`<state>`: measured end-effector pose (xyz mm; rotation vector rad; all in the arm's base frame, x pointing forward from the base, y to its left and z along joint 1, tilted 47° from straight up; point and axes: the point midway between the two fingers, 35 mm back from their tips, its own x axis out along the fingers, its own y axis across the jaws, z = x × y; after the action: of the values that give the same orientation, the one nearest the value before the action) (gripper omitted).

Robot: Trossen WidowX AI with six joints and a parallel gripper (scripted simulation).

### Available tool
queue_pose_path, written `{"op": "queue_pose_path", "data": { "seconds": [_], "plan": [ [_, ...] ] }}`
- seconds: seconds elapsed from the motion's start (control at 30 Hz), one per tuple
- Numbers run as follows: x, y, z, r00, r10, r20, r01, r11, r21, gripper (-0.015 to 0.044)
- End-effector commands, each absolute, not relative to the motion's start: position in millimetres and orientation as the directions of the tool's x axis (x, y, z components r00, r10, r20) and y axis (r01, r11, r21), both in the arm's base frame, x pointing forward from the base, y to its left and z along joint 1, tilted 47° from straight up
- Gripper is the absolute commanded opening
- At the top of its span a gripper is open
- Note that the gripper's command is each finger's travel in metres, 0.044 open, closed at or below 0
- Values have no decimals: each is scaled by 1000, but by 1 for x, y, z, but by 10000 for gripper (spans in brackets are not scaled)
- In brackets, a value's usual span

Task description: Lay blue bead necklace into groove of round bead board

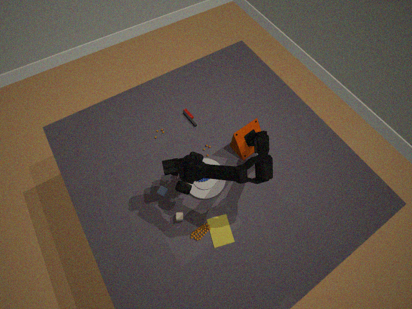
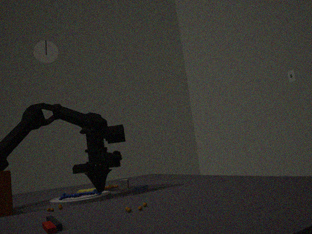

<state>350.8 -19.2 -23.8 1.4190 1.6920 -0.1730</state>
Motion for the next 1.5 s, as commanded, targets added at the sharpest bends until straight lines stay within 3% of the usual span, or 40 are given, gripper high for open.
{"op": "queue_pose_path", "data": {
  "seconds": [0.0, 1.43, 1.47],
  "plan": [
    [348, -16, -26, 44, 725, -688, 850, 335, 406, 0],
    [348, -16, -26, 44, 725, -688, 850, 335, 406, 0],
    [351, -19, -24, 56, 721, -691, 846, 333, 416, 26]
  ]
}}
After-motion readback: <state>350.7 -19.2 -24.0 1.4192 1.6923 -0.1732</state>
